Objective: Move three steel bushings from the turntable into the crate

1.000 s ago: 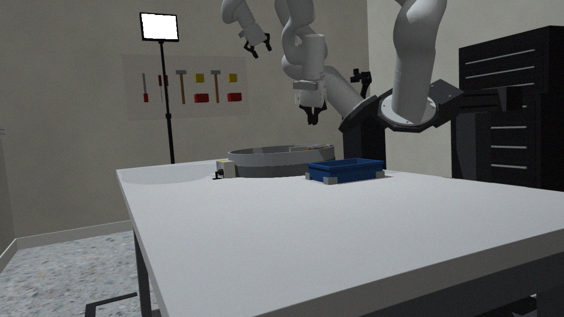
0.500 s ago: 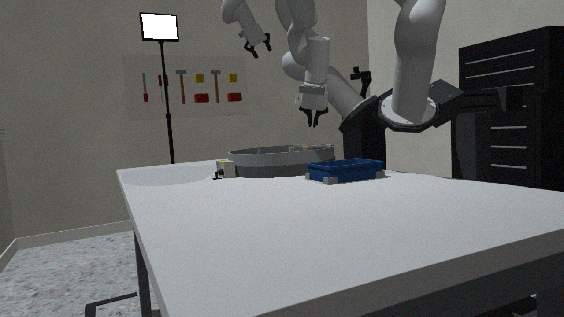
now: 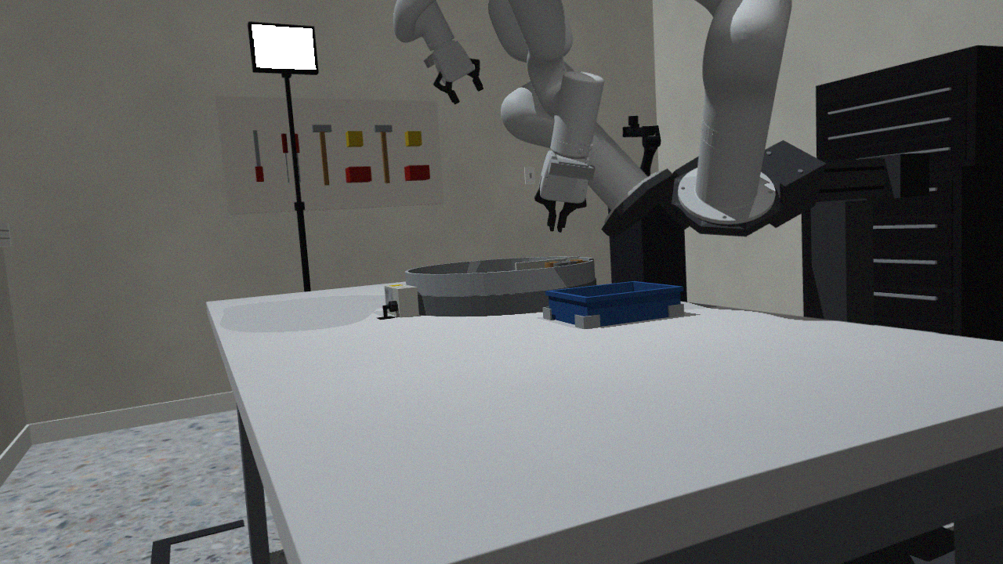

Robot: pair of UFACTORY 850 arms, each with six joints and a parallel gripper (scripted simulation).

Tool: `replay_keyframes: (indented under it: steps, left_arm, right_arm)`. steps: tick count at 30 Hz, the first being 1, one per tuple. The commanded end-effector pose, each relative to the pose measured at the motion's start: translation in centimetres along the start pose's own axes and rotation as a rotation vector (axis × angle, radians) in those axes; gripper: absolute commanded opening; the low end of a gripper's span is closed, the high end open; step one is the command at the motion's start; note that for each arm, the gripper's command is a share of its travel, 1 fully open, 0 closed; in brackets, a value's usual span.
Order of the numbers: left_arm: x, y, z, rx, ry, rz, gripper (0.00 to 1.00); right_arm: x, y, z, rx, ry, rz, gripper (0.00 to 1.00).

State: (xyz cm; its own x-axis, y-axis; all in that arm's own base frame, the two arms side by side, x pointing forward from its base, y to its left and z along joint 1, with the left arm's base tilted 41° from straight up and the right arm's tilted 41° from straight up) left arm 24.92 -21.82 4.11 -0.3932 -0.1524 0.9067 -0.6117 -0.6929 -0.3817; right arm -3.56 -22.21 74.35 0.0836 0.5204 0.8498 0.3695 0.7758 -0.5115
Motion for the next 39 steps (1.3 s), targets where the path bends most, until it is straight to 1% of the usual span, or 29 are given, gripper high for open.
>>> replay_keyframes:
  steps: [1,11,13,26,39]
  left_arm:
    - [-0.4,-0.5,-0.9,0.116,0.080,-0.024,0.13]
    - [-1.1,-1.1,-2.1,0.369,0.178,-0.061,0.13]
    - [-1.1,-1.1,-2.1,0.369,0.178,-0.061,0.13]
    - [-2.3,-1.4,-3.5,0.661,0.295,-0.092,0.13]
    - [-3.0,-1.5,-4.3,0.821,0.359,-0.108,0.13]
  right_arm:
    - [0.1,0.0,0.0,0.000,-0.001,0.002,1.00]
    - [0.1,0.0,0.0,0.000,-0.001,0.002,1.00]
    - [0.1,0.0,0.0,0.000,-0.001,0.002,1.00]
    - [0.1,0.0,0.0,0.000,-0.001,0.002,1.00]
    - [0.1,0.0,0.0,0.000,-0.001,0.002,1.00]
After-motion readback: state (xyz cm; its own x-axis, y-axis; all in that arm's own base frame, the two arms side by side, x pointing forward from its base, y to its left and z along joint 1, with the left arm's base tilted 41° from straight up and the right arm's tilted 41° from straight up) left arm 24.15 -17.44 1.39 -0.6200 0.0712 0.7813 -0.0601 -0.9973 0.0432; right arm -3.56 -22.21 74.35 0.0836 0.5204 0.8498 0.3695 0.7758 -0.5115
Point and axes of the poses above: on each arm, the point where the finger pads meet when closed, its own x axis back along the fingers, its own z axis across the jaws, y = z × x, the point moved 10 cm from there along x, back along the fingers, and after that the axes turned 14 degrees about -x, right-handed, at the moved point
